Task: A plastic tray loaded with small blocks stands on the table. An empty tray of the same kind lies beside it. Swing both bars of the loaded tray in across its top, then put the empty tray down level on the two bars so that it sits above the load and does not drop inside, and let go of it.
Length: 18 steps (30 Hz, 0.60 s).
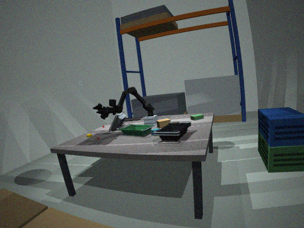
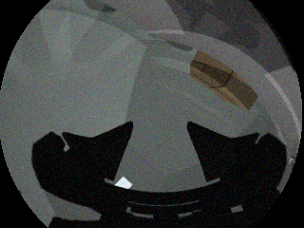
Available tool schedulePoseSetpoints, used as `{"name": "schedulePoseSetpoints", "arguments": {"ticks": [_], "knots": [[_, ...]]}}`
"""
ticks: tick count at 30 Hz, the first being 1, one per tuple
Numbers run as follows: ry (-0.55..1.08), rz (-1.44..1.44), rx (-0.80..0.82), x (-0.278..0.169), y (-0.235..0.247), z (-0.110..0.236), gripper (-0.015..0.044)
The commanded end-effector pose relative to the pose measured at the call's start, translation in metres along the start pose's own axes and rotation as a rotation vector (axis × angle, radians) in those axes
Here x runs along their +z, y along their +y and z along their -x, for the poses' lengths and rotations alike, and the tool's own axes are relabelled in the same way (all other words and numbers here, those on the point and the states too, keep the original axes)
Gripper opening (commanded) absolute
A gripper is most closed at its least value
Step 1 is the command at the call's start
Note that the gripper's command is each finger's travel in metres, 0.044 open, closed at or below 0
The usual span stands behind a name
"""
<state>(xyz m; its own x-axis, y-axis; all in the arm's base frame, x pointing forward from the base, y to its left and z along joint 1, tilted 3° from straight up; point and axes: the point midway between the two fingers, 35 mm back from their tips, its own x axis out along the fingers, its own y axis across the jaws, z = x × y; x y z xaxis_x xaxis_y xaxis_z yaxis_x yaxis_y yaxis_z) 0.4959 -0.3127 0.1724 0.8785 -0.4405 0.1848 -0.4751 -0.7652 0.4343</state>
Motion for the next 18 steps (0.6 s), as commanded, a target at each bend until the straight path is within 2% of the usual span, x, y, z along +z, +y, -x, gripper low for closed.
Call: {"name": "schedulePoseSetpoints", "arguments": {"ticks": [1, 8, 12, 18], "knots": [[0.000, 0.000, 0.000, 0.000, 0.000, 0.000, 0.0374], [-0.008, 0.015, -0.004, 0.001, -0.001, 0.000, 0.0190], [-0.164, 0.311, -0.113, 0.024, -0.021, -0.006, 0.0085], [-0.354, 0.844, -0.441, 0.062, -0.054, 0.007, 0.0084]]}}
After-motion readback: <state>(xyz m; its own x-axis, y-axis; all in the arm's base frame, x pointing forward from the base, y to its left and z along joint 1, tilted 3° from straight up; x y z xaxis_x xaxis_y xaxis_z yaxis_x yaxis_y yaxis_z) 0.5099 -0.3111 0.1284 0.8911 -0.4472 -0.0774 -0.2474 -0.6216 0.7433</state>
